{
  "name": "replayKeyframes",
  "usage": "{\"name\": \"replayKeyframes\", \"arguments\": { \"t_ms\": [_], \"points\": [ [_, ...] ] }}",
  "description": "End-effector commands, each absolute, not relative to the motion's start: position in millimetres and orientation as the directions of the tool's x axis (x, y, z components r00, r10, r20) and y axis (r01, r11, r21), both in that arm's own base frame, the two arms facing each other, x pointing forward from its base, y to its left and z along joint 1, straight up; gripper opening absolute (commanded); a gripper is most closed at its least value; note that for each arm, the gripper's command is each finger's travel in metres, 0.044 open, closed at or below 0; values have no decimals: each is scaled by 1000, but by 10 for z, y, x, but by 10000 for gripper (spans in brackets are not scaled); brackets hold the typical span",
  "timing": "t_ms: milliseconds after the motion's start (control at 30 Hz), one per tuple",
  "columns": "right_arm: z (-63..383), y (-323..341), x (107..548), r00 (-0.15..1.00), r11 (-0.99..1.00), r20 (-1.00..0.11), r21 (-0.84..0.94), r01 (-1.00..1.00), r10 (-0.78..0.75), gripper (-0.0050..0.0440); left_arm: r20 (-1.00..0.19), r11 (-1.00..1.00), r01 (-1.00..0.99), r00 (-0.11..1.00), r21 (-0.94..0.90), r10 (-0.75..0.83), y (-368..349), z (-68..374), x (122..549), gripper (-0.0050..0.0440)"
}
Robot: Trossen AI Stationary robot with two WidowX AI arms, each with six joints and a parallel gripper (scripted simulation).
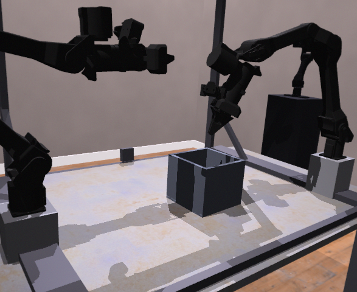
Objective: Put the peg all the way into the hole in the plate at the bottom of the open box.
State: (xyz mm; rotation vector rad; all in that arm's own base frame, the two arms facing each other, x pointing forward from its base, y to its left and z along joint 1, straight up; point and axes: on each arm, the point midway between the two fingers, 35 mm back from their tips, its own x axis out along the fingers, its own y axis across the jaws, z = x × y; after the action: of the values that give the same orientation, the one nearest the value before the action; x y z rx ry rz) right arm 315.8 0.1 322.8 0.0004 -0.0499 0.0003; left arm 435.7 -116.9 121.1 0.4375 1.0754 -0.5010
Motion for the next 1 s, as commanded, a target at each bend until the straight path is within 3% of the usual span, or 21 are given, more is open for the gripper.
{"name": "replayKeyframes", "arguments": {
  "t_ms": [0,233,300,600,967],
  "points": [
    [3330,-14,3155,998,1000,70,-2,6,-6,105,-823,854,501,539,142,-179,-1012,1600,4340,114],
    [3336,-14,3154,997,1000,72,-2,6,-6,105,-691,911,378,703,163,-168,-783,2004,4245,114],
    [3336,-14,3154,997,1000,72,-2,6,-6,105,-691,911,378,703,163,-168,-783,2004,4245,114],
    [3329,-15,3154,998,1000,70,-2,6,-6,105,-481,962,229,867,149,-131,-502,2485,4009,114],
    [3331,-15,3152,997,1000,71,-2,6,-6,105,-240,990,103,968,96,-77,-251,2889,3656,114]
  ]
}}
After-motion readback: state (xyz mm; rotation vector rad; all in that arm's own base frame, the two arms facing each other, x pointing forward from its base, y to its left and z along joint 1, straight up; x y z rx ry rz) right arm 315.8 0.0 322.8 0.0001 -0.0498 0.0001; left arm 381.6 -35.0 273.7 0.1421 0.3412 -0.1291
